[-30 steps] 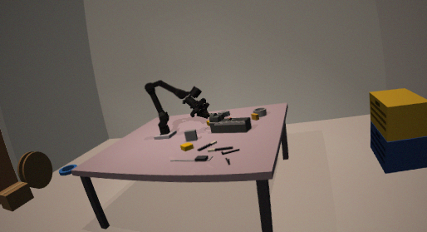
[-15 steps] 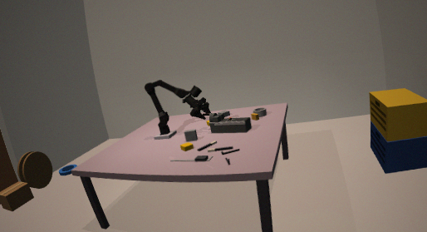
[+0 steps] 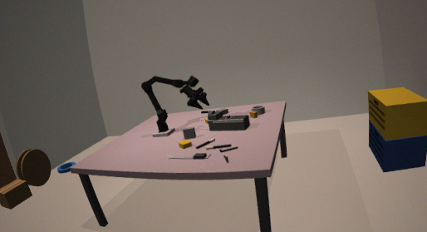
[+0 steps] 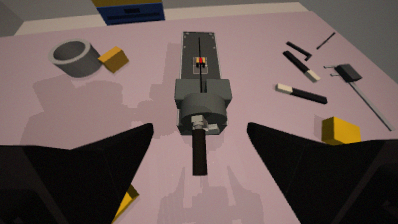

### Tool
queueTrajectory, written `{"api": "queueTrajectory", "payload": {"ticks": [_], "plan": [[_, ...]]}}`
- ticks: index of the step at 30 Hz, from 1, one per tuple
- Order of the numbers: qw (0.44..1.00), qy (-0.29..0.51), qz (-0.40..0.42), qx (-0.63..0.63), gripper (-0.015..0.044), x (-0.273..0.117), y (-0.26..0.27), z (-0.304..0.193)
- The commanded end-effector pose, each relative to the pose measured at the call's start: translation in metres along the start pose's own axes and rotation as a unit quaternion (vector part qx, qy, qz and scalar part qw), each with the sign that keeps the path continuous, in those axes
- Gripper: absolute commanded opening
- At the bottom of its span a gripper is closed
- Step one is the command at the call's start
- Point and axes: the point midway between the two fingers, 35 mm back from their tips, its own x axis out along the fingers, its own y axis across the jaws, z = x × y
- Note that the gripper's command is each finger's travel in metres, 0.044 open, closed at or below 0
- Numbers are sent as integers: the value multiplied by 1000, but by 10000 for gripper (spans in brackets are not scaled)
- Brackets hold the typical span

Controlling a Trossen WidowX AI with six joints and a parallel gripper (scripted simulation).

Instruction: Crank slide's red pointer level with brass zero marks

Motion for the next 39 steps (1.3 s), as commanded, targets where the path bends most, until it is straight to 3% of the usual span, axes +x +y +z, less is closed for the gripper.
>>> {"api": "queueTrajectory", "payload": {"ticks": [1,7,28,39], "plan": [[1000,-5,3,1,440,-19,1,20],[1000,0,7,-5,440,-22,1,34],[992,38,92,-75,440,56,-25,125],[992,38,92,-75,440,94,-25,90]]}}
